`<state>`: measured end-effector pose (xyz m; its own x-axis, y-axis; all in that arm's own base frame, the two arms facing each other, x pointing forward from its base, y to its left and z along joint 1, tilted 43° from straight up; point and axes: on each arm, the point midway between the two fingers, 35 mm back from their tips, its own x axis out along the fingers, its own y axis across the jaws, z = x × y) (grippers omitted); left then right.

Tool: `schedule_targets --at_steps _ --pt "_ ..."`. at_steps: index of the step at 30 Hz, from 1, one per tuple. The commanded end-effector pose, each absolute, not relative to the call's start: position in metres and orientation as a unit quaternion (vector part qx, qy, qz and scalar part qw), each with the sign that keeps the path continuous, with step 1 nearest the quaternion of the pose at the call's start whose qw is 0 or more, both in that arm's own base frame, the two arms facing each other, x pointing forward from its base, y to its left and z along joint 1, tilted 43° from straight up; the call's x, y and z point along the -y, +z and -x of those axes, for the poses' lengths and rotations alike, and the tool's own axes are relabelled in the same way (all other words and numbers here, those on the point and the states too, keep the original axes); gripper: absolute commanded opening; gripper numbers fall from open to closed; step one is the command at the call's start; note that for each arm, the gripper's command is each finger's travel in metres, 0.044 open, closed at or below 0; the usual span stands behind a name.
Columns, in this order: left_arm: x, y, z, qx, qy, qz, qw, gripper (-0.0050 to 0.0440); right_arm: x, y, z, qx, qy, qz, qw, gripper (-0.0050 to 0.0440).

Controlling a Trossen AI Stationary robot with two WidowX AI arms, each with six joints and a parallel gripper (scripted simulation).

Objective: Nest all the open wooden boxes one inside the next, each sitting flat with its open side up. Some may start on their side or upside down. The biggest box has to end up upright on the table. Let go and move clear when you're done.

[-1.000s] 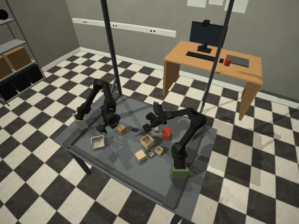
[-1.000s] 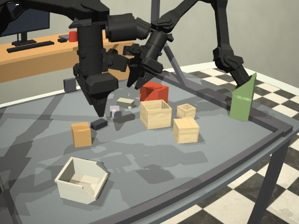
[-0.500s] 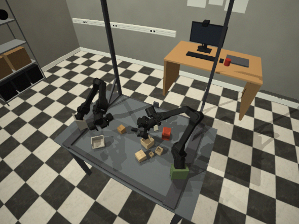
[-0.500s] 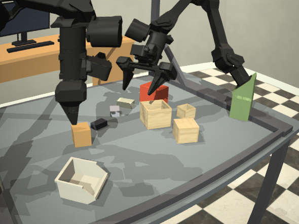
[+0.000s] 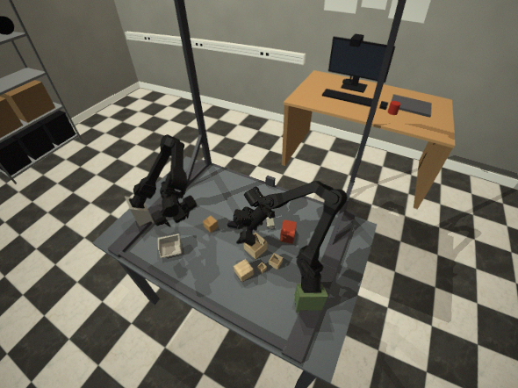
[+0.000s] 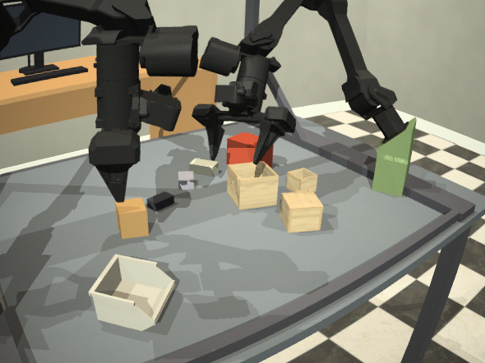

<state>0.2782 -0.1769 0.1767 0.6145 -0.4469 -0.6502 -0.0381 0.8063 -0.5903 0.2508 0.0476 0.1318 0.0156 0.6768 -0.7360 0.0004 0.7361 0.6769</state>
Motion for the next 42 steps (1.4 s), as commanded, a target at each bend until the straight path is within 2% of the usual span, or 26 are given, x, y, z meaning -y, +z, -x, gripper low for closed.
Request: schedule_targets --at_steps 1,4,10,19,21,25,32,42 --pt "0.166 0.153 -0.286 -0.488 -0.106 0.248 0.830 0.0400 -0.046 0.135 -0.251 -0.649 0.256 -0.258 0.669 0.0400" --pt "0.162 0.143 -0.286 -0.514 -0.102 0.236 0.818 0.0400 -0.046 0.135 -0.251 -0.649 0.256 -0.258 0.669 0.0400" --pt "0.136 0.096 -0.282 -0.652 -0.099 0.209 0.722 0.0400 -0.046 0.135 -0.251 -0.649 0.256 -0.258 0.669 0.0400" --pt "0.117 0.073 -0.267 -0.767 -0.122 0.260 0.574 0.0400 -0.046 0.135 -0.251 -0.649 0.256 -0.258 0.669 0.0400" --pt "0.117 0.073 -0.267 -0.767 -0.122 0.260 0.574 0.0400 -0.046 0.135 -0.251 -0.649 0.256 -0.258 0.669 0.0400" --pt "0.109 0.072 -0.262 -0.803 -0.137 0.318 0.485 0.0400 -0.046 0.135 -0.251 -0.649 0.256 -0.258 0.669 0.0400" --pt "0.100 0.076 -0.267 -0.817 -0.151 0.406 0.381 0.0400 -0.046 0.135 -0.251 -0.649 0.256 -0.258 0.669 0.0400" --pt "0.096 0.078 -0.272 -0.813 -0.155 0.437 0.352 0.0400 -0.046 0.135 -0.251 -0.649 0.256 -0.258 0.669 0.0400"
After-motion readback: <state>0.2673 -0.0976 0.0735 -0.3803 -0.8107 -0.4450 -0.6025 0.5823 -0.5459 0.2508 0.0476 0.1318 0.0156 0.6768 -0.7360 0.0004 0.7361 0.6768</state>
